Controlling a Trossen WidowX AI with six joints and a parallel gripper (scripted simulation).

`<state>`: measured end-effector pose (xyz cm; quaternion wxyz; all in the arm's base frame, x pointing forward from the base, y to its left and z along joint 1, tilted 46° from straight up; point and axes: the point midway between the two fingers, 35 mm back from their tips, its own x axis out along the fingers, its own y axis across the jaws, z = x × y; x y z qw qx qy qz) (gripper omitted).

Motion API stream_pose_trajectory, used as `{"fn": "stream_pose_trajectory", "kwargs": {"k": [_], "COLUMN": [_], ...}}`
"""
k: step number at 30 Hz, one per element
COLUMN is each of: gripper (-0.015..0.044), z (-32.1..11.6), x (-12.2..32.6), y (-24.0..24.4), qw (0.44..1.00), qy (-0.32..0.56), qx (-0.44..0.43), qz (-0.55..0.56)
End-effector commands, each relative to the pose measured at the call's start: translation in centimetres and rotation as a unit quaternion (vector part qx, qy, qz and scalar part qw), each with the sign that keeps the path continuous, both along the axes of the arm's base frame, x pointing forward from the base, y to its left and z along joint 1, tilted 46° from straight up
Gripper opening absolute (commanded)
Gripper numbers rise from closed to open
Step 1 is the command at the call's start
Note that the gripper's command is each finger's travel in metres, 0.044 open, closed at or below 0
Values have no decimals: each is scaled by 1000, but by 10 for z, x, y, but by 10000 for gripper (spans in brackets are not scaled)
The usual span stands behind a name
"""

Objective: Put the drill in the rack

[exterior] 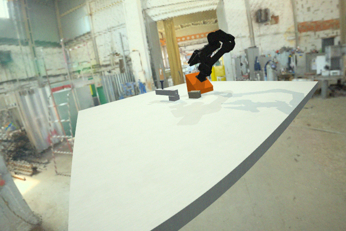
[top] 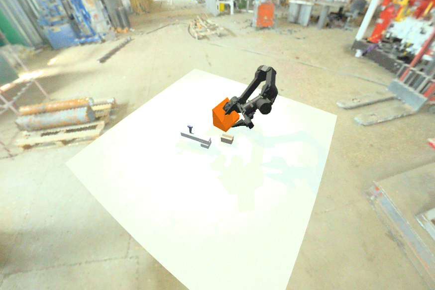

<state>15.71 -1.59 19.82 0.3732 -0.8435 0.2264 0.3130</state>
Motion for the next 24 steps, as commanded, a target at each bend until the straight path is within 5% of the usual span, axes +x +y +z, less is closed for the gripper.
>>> {"fn": "stream_pose_trajectory", "kwargs": {"k": [1,9,15,24], "gripper": [374,164,6,0], "z": [0,0,-11,-46], "x": [0,1,23,67], "y": [0,0,-4,-29], "qw": [1000,1000,986,895], "qy": [0,3,91,216], "qx": [0,3,99,270], "qz": [0,-3,-97,-282]}}
